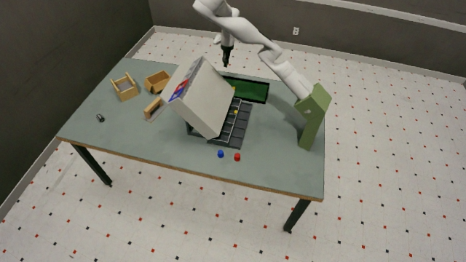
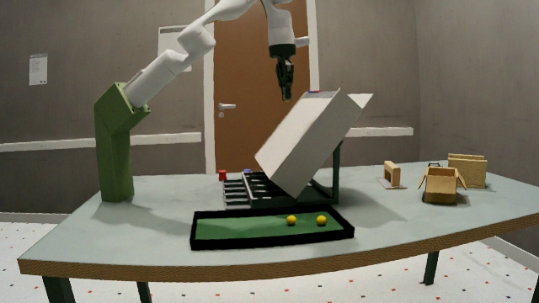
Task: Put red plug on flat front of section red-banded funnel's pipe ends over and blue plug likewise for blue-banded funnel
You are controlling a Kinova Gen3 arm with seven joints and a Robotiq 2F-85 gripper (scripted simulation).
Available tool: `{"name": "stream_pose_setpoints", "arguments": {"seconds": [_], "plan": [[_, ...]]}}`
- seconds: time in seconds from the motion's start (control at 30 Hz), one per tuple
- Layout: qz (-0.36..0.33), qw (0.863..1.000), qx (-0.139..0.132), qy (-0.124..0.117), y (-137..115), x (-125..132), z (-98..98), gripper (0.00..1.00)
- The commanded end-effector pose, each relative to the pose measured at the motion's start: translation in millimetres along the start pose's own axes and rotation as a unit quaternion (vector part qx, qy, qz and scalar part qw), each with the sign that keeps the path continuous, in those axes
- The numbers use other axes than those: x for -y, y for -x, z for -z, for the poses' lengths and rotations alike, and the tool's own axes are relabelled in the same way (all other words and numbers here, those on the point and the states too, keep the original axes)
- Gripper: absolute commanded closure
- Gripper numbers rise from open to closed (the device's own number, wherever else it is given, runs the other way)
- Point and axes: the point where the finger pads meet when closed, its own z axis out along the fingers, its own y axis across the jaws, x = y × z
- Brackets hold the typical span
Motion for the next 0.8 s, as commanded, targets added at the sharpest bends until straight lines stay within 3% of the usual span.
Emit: {"name": "stream_pose_setpoints", "arguments": {"seconds": [0.0,0.77], "plan": [[-0.002,1.0,0.016,-0.003,-22.2,20.5,47.3,1.0],[-0.002,1.0,0.005,0.0,-24.7,23.8,52.1,1.0]]}}
